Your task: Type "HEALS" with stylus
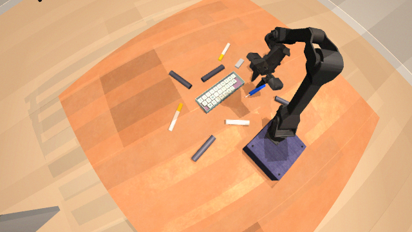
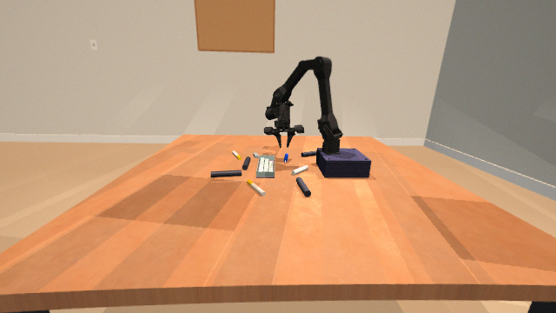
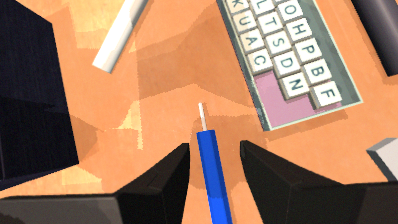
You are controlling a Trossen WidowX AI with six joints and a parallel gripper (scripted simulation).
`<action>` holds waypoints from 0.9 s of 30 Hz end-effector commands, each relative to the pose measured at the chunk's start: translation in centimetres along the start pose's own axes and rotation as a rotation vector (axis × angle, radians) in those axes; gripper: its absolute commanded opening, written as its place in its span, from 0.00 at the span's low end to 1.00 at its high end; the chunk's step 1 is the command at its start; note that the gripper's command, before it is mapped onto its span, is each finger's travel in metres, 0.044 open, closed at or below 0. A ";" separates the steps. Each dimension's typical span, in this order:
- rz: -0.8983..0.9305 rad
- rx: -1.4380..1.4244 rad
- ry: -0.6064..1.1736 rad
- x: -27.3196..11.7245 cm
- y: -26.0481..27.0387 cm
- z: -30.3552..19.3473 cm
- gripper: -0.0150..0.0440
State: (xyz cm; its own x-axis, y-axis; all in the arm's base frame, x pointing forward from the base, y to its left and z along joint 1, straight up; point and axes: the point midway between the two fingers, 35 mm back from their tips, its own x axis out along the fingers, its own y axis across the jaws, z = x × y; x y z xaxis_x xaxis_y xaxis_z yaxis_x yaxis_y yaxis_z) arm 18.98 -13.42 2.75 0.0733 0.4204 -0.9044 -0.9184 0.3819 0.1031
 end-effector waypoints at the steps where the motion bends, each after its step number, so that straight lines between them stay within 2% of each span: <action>1: -0.047 -0.179 -0.073 -0.5 0.8 -1.7 0.51; 27: -0.047 -0.179 -0.073 0.6 1.0 -2.2 0.51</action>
State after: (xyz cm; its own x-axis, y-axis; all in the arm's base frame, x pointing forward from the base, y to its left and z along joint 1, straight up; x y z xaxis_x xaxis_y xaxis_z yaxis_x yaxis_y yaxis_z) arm 17.33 -14.67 1.71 0.1382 0.4630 -0.8755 -0.9667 0.2554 -0.0176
